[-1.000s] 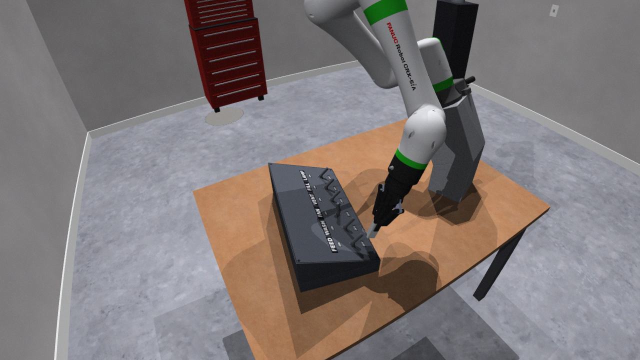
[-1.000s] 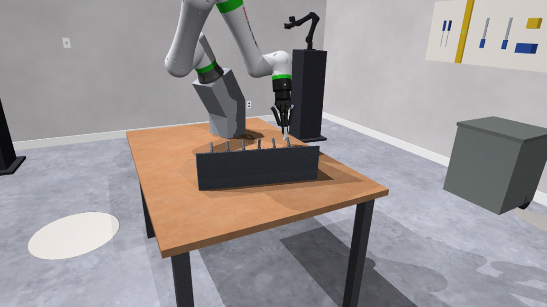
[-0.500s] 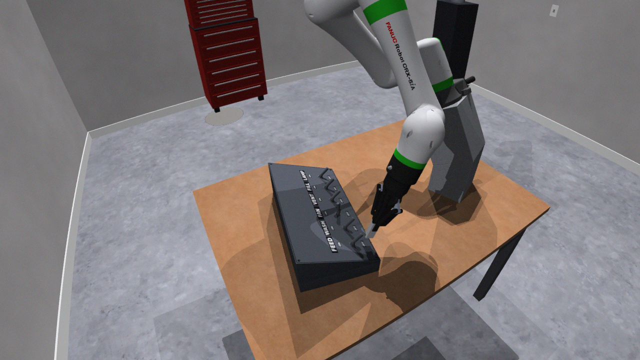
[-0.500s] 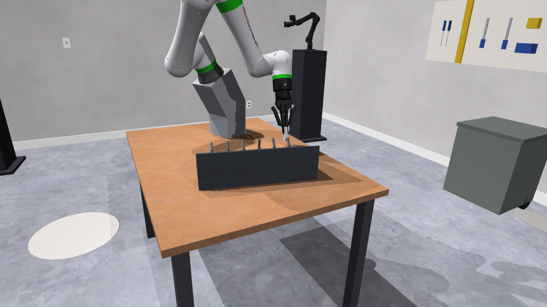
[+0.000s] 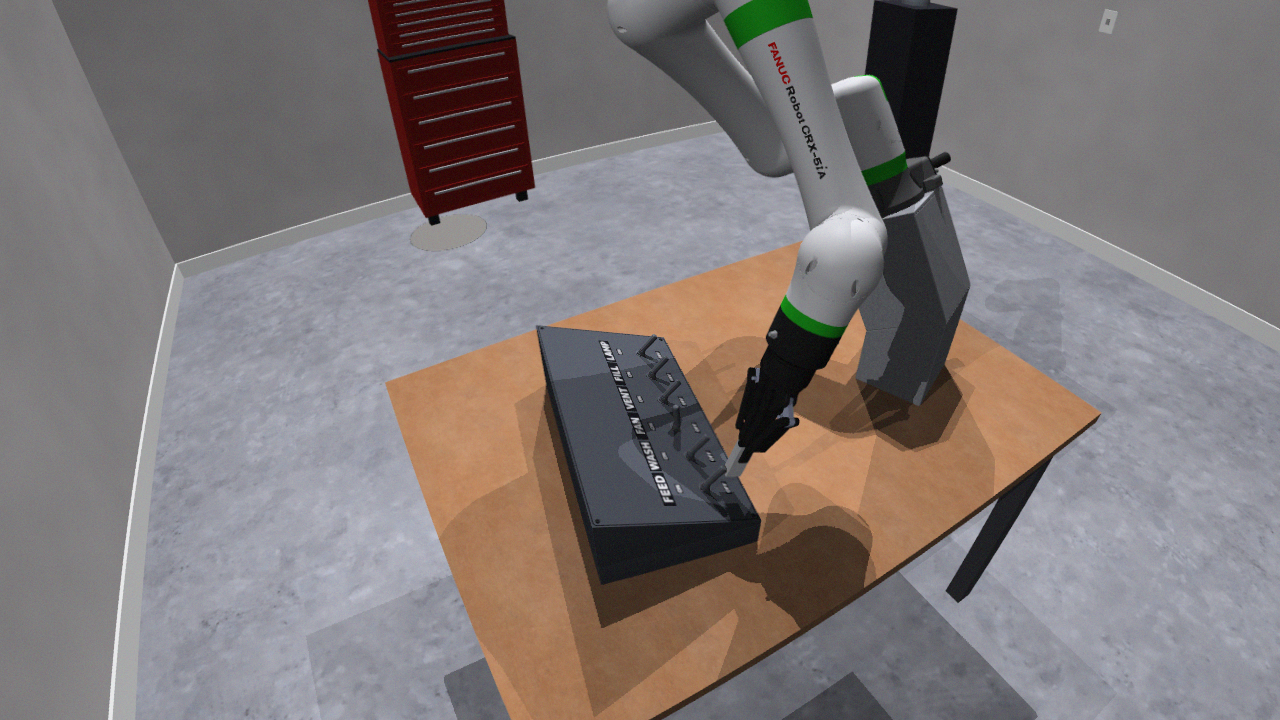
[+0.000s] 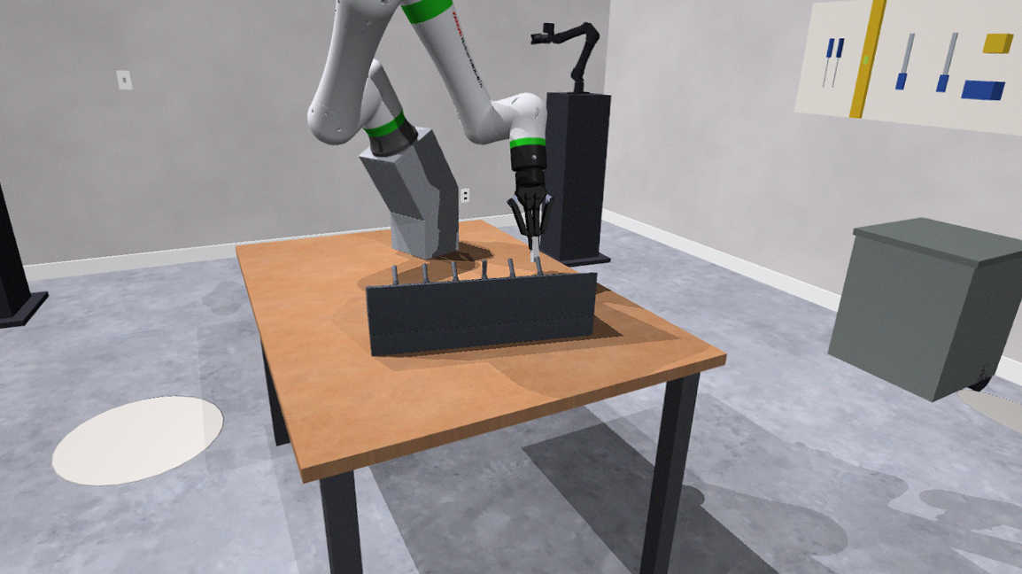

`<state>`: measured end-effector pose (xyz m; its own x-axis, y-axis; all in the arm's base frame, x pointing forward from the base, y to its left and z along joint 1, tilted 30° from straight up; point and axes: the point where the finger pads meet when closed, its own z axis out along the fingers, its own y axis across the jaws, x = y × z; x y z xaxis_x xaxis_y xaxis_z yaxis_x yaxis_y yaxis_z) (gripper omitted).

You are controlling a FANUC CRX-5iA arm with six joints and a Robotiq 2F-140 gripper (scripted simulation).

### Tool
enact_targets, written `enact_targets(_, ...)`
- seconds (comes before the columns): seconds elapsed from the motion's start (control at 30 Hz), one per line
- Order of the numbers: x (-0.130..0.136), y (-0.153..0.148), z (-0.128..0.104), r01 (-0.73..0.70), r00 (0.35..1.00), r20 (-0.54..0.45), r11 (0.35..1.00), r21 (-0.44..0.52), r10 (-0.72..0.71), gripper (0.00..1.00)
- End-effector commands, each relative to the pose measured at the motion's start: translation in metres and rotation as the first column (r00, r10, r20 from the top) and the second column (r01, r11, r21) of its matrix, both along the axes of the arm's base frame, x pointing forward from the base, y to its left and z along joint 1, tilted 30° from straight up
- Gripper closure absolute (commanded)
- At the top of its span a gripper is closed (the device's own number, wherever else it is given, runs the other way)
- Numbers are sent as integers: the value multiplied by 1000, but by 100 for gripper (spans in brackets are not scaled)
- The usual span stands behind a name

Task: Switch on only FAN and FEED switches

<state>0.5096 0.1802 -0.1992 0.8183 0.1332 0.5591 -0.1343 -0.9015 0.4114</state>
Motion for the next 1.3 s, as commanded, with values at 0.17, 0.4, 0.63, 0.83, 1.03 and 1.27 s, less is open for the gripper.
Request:
enact_targets(0.17,7,1,5,0,1000,0,1000,0,0,100)
enact_targets(0.4,11,2,7,0,1000,0,1000,0,0,100)
enact_targets(0.63,14,2,10,0,1000,0,1000,0,0,100)
enact_targets(0.83,16,3,11,0,1000,0,1000,0,0,100)
enact_targets(1.03,17,3,11,0,1000,0,1000,0,0,100)
enact_targets(1.27,17,3,12,0,1000,0,1000,0,0,100)
